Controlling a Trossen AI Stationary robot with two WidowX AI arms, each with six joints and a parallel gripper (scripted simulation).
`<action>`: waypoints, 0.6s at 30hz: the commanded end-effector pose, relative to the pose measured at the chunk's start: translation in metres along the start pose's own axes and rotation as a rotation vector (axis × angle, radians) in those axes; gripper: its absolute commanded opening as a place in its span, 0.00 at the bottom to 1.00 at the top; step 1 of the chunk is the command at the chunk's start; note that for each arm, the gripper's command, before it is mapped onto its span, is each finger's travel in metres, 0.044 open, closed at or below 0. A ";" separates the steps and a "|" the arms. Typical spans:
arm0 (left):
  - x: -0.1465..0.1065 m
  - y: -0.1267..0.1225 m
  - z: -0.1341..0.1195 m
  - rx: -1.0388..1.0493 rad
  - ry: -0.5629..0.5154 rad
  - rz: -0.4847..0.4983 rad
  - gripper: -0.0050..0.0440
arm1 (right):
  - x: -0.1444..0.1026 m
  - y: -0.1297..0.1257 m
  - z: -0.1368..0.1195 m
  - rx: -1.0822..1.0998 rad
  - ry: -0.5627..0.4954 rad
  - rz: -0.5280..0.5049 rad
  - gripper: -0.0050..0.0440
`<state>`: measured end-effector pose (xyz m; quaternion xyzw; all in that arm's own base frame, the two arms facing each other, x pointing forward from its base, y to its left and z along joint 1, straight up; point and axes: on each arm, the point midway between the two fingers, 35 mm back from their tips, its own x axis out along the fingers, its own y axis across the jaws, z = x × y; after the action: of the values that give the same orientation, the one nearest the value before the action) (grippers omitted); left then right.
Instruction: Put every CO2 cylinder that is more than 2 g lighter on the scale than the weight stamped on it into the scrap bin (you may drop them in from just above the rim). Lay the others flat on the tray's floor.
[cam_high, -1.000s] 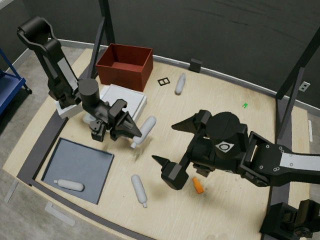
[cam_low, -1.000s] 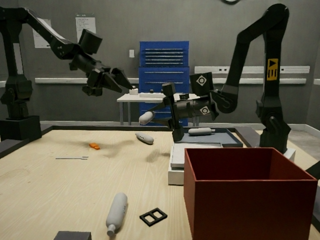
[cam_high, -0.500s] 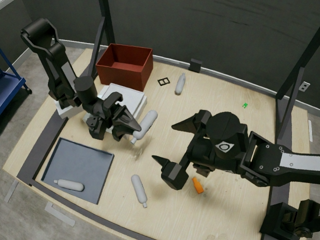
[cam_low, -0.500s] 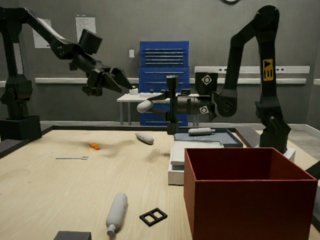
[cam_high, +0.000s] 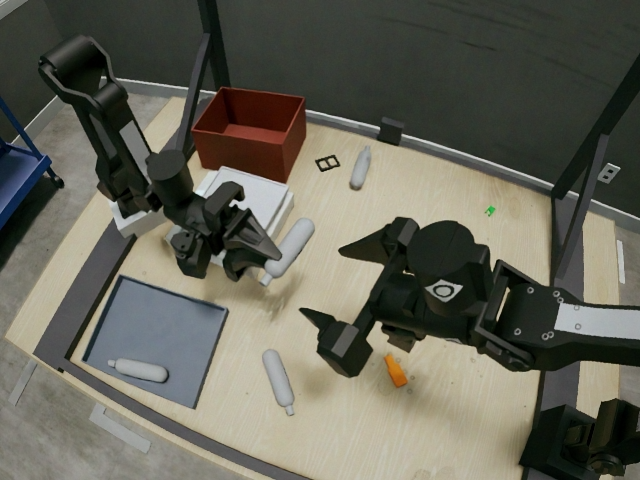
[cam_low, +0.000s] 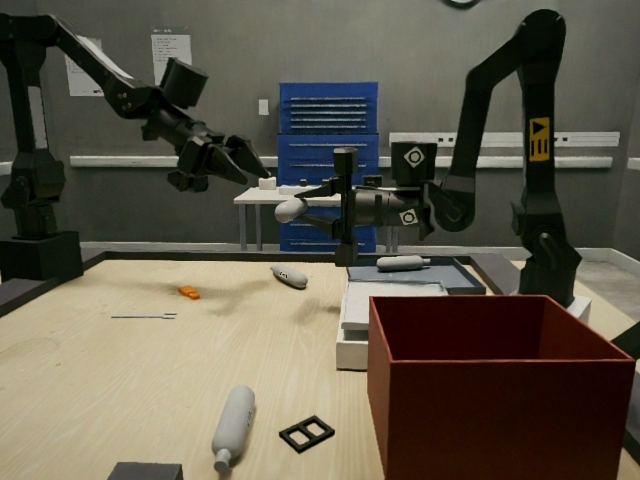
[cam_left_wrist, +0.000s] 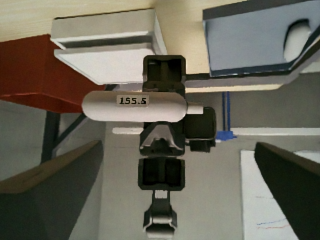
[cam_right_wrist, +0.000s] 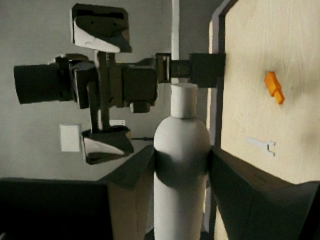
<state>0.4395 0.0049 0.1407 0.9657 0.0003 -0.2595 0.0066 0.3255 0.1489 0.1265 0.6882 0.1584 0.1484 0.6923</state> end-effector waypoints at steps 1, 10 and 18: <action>0.009 0.000 -0.014 0.004 0.024 0.000 1.00 | 0.004 0.018 0.001 0.004 0.001 0.054 0.00; 0.014 0.000 -0.014 0.004 0.020 0.000 1.00 | 0.003 0.011 0.000 0.001 0.000 0.036 0.00; 0.011 0.000 -0.014 0.004 0.021 0.000 1.00 | 0.003 0.011 0.000 0.001 0.000 0.036 0.00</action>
<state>0.4534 0.0052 0.1369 0.9653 0.0003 -0.2612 0.0066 0.3255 0.1489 0.1264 0.6882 0.1586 0.1482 0.6923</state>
